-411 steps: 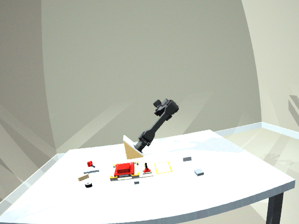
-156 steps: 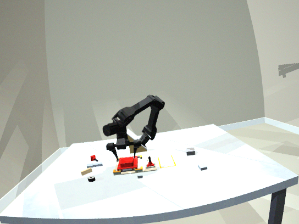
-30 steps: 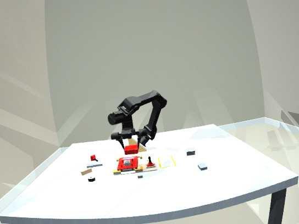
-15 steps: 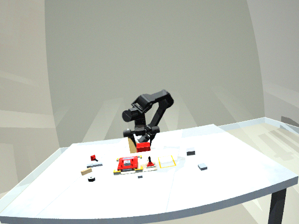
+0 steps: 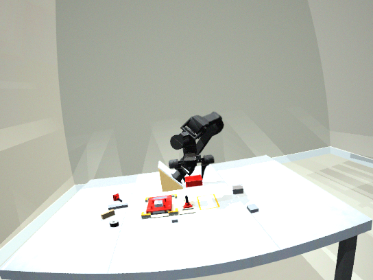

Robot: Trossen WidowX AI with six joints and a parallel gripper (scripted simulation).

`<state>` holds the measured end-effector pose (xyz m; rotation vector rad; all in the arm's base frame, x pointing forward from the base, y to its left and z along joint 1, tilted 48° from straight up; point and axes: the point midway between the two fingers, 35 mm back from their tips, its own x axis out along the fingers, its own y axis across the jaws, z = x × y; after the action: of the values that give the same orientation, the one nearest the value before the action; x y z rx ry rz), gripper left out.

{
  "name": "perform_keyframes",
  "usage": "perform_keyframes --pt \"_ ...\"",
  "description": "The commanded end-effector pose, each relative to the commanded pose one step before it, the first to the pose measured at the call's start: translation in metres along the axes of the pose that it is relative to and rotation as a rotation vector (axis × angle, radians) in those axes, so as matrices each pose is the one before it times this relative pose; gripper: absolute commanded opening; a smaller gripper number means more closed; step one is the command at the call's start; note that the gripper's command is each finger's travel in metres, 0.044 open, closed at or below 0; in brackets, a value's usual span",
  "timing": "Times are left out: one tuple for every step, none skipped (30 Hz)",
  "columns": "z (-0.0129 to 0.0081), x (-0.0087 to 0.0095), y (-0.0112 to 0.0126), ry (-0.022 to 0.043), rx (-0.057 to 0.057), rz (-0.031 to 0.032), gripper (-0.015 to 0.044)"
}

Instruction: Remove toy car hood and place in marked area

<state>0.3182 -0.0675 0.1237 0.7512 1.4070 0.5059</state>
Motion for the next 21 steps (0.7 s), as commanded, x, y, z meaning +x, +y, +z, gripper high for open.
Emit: perform_keyframes --pt "-0.00626 0.0009 0.01579 0.00282 0.0045 0.00712 0.0" --pt "-0.00143 0.00011 0.00366 0.0002 -0.0001 0.00069 0.0" --pt "-0.00147 0.00012 0.00364 0.00021 -0.0001 0.00072 0.0" --pt "-0.00151 0.00013 0.00361 0.00022 -0.0001 0.00075 0.0" --pt "-0.00155 0.00014 0.00359 0.00024 -0.0001 0.00078 0.0" --pt "-0.00159 0.00016 0.00356 0.00025 -0.0001 0.00081 0.0" --pt "-0.00163 0.00017 0.00354 0.00027 -0.0001 0.00084 0.0" --pt "-0.00166 0.00018 0.00349 0.00028 -0.0001 0.00086 0.0" --pt "-0.0017 0.00019 0.00347 0.0003 -0.0001 0.00089 0.0" --pt "-0.00136 0.00016 0.0027 0.00025 -0.0001 0.00072 0.0" --pt "-0.00083 0.0001 0.00161 0.00015 -0.0001 0.00044 0.0" --pt "-0.00028 0.00003 0.00054 0.00005 0.0 0.00015 0.0" --pt "0.0 0.0 0.0 0.0 0.0 0.0 0.0" --pt "0.00002 0.00011 -0.00001 -0.00001 0.0 -0.00002 0.0" --pt "0.00003 0.00022 -0.00001 -0.00001 0.0 -0.00004 0.0" --pt "0.00005 0.00033 -0.00002 -0.00002 0.0 -0.00006 0.0" --pt "0.00006 0.00044 -0.00002 -0.00002 0.0 -0.00008 0.0" --pt "0.00007 0.00055 -0.00002 -0.00003 0.0 -0.0001 0.0" --pt "0.00008 0.00064 -0.00003 -0.00003 0.0 -0.00012 0.0" --pt "0.00009 0.00067 -0.00003 -0.00003 0.0 -0.00012 0.0" --pt "0.00009 0.00067 -0.00002 -0.00003 0.0 -0.00012 0.0"
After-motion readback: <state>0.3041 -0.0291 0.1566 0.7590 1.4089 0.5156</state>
